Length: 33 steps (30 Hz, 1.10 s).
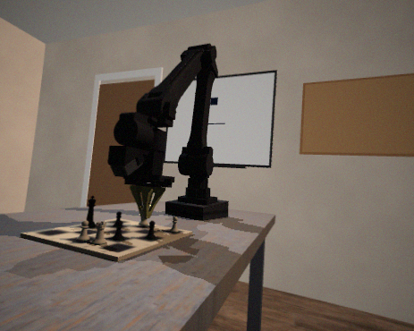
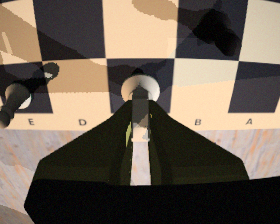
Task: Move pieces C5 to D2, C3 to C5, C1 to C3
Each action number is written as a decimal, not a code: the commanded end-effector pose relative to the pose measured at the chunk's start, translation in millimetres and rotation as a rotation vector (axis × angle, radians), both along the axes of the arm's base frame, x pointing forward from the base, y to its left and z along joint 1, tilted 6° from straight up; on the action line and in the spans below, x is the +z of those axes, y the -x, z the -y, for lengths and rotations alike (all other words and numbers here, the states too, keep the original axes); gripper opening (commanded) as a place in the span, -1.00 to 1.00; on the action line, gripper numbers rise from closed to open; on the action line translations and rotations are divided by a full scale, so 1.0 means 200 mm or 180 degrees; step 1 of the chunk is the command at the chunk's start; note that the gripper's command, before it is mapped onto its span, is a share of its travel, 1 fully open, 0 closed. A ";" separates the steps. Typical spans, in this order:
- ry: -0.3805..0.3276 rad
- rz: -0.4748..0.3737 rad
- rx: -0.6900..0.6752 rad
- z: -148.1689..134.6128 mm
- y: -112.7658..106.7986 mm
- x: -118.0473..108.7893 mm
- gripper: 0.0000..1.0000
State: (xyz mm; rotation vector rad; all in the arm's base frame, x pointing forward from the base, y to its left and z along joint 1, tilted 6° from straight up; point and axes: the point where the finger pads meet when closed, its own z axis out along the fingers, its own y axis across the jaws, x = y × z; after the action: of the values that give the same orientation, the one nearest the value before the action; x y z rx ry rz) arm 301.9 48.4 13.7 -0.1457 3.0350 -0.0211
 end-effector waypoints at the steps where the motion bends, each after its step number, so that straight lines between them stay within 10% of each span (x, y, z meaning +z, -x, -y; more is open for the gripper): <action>1: -0.0020 0.0105 0.0029 0.00 -0.09 0.03 -1.00; 33: -0.0011 0.0050 0.0029 0.00 -0.05 -0.01 -1.00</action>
State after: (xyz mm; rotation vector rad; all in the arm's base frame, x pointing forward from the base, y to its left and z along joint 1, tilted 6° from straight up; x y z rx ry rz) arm 302.8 48.4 10.1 -0.1460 3.0368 -0.0215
